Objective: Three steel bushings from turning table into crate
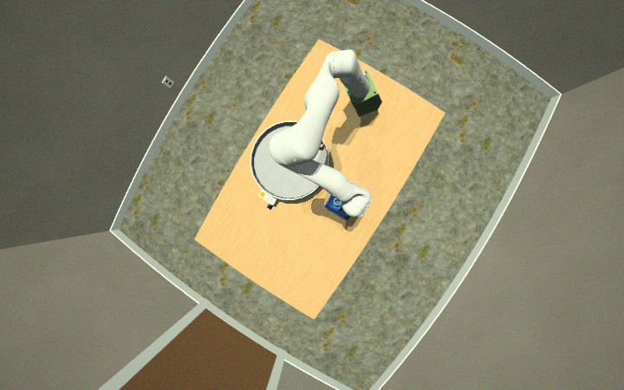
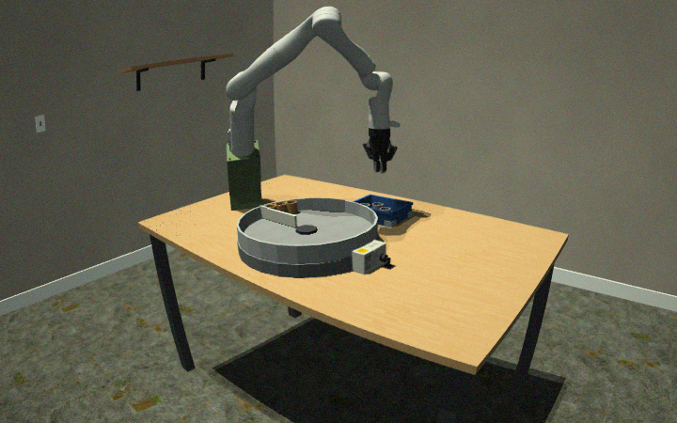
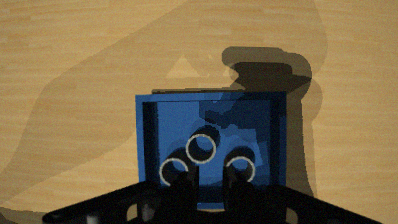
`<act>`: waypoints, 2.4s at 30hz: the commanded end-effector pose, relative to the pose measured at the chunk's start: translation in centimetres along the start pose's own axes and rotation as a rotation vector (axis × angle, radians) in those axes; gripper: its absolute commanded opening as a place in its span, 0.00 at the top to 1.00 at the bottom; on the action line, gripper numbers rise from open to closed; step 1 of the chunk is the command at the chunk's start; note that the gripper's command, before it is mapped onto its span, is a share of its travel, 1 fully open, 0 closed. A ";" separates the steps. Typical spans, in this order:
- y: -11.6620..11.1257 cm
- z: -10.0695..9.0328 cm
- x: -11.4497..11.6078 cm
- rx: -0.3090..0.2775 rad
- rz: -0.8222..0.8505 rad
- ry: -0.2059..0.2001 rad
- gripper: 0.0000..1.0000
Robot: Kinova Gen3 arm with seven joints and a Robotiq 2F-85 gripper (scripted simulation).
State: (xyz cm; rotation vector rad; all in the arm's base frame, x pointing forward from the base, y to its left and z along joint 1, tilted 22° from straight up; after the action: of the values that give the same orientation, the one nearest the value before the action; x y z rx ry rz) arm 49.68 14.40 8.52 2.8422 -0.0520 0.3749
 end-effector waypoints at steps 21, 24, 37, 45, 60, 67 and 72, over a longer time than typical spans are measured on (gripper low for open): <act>0.0 -0.1 0.0 0.001 0.000 0.002 0.81; 0.0 -0.1 0.0 0.001 0.000 0.002 0.81; 0.0 -0.1 0.0 0.001 0.000 0.002 0.00; 0.0 -0.1 0.0 0.001 0.000 0.002 0.00; 0.0 -0.1 0.1 0.001 0.000 0.002 0.00; 0.0 -0.2 0.0 0.001 -0.045 0.002 0.00; 0.3 -0.5 0.0 0.001 -0.224 0.002 0.00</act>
State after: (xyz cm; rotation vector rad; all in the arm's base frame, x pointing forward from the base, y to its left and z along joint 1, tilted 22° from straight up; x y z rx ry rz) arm 49.42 14.55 8.87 2.8094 0.2502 0.3349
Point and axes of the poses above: the point where the finger pads meet when closed, its own z axis out along the fingers, its own x axis across the jaws, y = z × x, the point moved 5 cm from there along -z, back along the fingers, and after that the axes turned 9 degrees about -z, right-handed, at the moved point
